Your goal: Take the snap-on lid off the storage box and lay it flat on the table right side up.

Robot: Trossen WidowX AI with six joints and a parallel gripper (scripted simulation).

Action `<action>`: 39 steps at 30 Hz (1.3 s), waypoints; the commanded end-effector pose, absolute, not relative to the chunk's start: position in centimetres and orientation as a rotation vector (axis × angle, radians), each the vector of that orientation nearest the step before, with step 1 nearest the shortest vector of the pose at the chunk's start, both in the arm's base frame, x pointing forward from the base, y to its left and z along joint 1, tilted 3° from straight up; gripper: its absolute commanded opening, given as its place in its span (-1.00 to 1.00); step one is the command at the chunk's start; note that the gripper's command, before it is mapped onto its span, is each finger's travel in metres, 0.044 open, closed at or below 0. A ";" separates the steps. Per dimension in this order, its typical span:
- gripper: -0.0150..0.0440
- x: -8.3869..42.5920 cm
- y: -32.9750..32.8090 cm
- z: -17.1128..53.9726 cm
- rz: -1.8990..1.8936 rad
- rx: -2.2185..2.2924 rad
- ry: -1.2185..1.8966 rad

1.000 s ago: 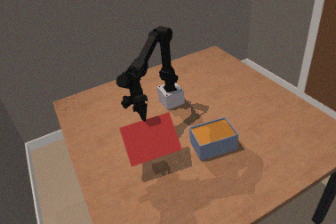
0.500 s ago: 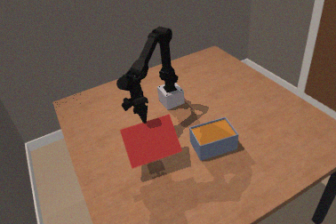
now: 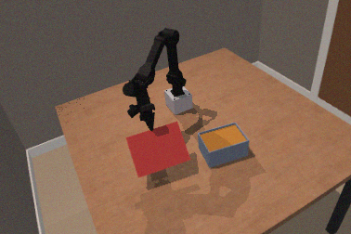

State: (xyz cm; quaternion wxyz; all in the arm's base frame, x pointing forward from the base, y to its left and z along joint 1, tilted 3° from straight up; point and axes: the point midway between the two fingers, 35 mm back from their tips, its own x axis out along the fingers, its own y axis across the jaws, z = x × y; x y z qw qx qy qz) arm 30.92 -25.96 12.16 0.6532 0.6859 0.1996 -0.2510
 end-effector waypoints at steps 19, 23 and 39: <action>-0.49 31.1 -25.9 10.4 -0.568 1.560 0.449; -0.49 31.1 -25.9 10.1 -0.568 1.560 0.449; -0.49 31.1 -25.9 8.8 -0.568 1.560 0.449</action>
